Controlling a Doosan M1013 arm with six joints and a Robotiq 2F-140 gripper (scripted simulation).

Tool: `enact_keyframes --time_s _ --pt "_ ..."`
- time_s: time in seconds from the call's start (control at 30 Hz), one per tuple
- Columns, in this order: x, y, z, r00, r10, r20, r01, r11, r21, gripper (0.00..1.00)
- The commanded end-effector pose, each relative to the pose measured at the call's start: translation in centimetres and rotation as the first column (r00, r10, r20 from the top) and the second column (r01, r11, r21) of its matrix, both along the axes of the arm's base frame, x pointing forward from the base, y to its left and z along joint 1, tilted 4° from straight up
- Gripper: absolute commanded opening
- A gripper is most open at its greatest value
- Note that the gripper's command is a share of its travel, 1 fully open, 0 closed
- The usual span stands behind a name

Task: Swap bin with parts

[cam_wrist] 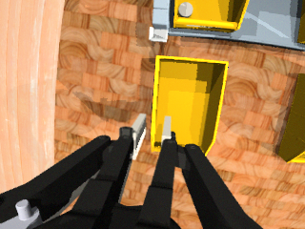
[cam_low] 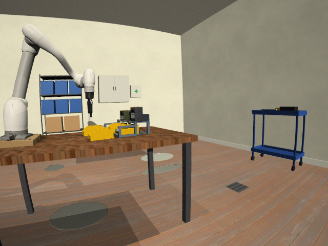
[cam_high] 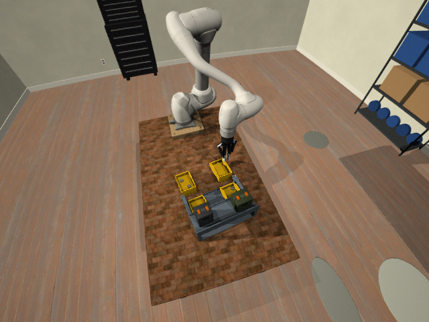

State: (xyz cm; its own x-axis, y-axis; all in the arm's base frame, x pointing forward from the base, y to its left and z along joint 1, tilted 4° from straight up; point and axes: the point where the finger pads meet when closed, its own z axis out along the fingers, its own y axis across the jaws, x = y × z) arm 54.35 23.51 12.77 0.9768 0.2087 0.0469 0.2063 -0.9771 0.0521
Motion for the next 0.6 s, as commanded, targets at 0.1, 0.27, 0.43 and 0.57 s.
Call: enact_keyframes --time_s 0.1,0.27,0.43,0.57 --pt "0.1 0.4 1.3 1.000 0.003 0.003 -0.003 1.000 0.005 0.24" --pt "0.1 0.4 1.8 1.000 0.003 0.003 -0.003 1.000 0.005 0.24" --pt "0.1 0.4 2.0 1.000 0.003 0.003 -0.003 1.000 0.005 0.24" --pt "0.1 0.4 2.2 1.000 0.003 0.003 -0.003 1.000 0.005 0.24"
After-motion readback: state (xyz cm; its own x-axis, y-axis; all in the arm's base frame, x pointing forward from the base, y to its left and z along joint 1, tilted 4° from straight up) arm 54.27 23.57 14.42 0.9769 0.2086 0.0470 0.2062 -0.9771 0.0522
